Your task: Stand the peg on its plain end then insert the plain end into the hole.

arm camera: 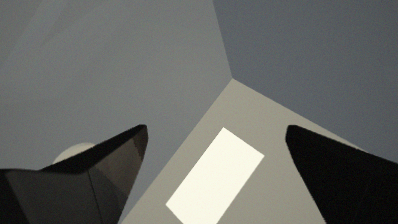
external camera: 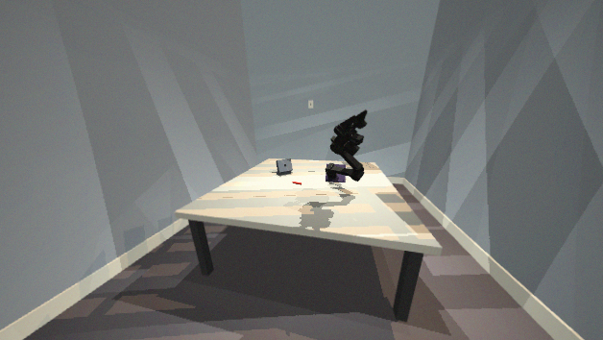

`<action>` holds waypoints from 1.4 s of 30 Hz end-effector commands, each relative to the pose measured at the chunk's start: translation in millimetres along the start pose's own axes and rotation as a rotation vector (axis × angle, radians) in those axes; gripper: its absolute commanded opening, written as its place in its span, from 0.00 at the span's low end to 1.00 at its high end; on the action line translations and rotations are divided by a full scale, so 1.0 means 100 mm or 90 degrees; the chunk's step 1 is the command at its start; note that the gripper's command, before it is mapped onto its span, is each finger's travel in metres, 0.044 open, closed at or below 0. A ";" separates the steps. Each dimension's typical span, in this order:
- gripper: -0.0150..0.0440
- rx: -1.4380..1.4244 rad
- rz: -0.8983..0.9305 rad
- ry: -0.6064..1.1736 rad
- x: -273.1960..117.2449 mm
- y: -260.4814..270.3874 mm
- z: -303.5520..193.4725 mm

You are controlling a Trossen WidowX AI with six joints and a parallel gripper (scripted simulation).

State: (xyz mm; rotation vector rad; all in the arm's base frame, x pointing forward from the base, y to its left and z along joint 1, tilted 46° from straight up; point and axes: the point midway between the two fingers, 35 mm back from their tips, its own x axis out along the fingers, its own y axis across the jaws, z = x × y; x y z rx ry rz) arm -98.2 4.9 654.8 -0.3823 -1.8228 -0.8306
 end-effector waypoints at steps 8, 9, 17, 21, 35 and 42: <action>1.00 -0.012 0.052 0.091 -0.06 0.18 -0.50; 1.00 -0.014 0.062 0.109 -0.08 0.21 -0.60; 1.00 0.022 0.096 0.226 -0.28 0.33 -1.09; 1.00 0.015 0.128 0.285 -0.41 0.44 -1.38; 1.00 0.002 0.267 0.548 -1.28 0.86 -2.51; 1.00 0.009 0.339 0.676 -1.82 1.01 -2.92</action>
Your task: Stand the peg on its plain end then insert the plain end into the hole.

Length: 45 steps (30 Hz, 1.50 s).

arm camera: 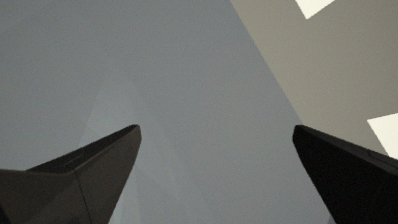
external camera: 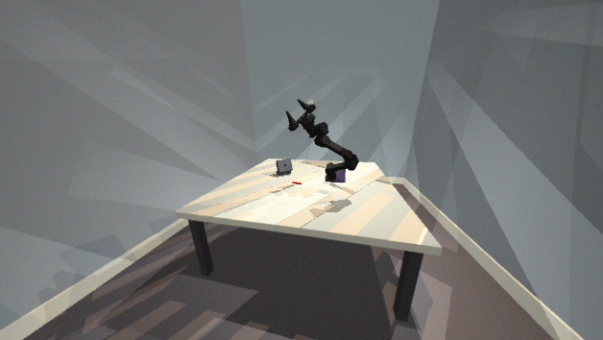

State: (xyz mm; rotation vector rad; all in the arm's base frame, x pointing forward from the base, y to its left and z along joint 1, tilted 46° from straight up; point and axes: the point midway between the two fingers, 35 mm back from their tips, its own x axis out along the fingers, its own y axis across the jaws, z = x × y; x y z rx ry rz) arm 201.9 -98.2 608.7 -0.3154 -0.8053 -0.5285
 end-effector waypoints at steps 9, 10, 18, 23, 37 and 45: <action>1.00 0.018 0.141 0.238 0.03 0.51 -1.17; 1.00 0.021 0.152 0.256 0.01 0.55 -1.25; 1.00 0.051 0.239 0.398 -0.21 0.89 -1.87; 1.00 0.070 0.290 0.492 -0.40 1.06 -2.23; 1.00 0.145 0.419 0.760 -1.16 1.47 -2.99; 1.00 0.202 0.479 0.915 -1.67 1.64 -3.25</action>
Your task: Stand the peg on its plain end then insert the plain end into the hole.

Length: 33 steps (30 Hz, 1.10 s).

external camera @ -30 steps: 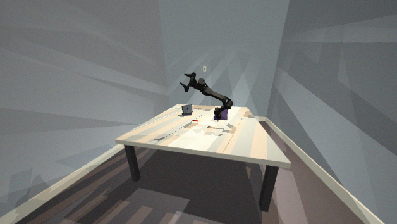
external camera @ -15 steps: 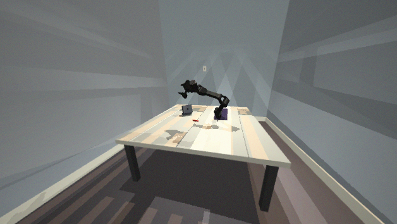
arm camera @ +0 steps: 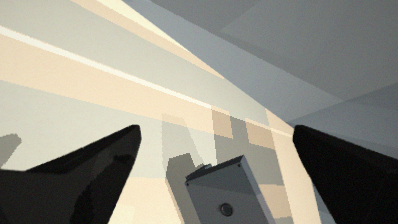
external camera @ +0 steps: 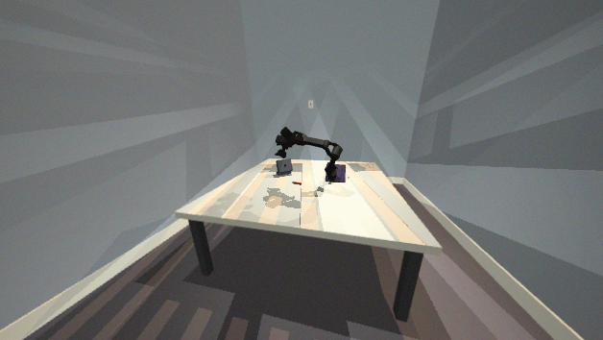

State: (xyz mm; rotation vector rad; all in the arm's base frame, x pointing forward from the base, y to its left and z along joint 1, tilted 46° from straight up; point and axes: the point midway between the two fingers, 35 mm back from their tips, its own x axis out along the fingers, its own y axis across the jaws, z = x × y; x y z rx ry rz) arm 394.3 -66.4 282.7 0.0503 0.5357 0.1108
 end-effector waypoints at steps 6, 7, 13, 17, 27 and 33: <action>1.00 0.083 0.098 0.170 0.23 0.21 -0.58; 1.00 0.093 0.108 0.187 0.25 0.24 -0.64; 1.00 0.152 0.163 0.291 0.28 0.39 -0.97; 1.00 0.195 0.198 0.359 0.27 0.50 -1.17; 1.00 0.315 0.276 0.526 0.16 0.78 -1.55; 1.00 0.394 0.315 0.623 0.06 0.94 -1.71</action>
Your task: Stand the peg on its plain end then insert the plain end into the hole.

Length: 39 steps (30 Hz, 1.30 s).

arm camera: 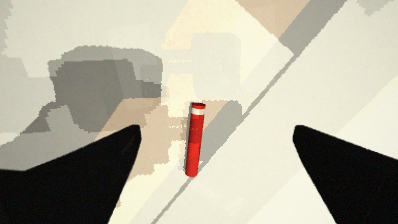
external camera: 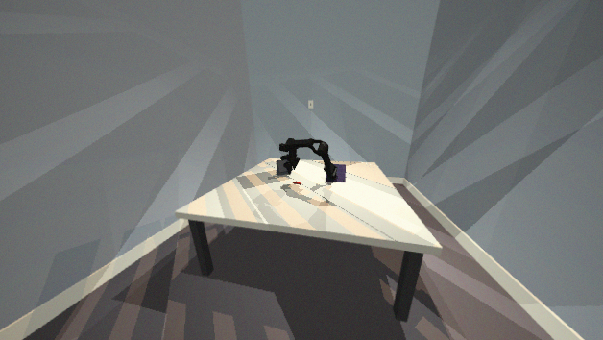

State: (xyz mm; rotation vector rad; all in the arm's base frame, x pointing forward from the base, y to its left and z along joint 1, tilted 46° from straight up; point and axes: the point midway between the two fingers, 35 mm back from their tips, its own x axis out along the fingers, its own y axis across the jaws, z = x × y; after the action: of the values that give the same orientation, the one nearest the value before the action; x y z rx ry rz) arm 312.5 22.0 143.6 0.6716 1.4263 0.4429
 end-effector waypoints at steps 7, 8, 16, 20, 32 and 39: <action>1.00 0.073 0.045 0.076 0.09 0.05 -0.15; 1.00 0.073 0.045 0.076 0.09 0.05 -0.15; 1.00 0.073 0.044 0.076 0.18 0.06 -0.15; 1.00 0.073 0.044 0.076 0.25 0.06 -0.15; 1.00 0.073 0.044 0.075 0.44 0.07 -0.17; 1.00 0.073 0.044 0.075 0.55 0.08 -0.18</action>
State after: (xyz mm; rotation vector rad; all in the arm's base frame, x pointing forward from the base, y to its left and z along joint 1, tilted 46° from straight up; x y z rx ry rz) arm 302.3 62.2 110.7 0.7923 1.5543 0.4623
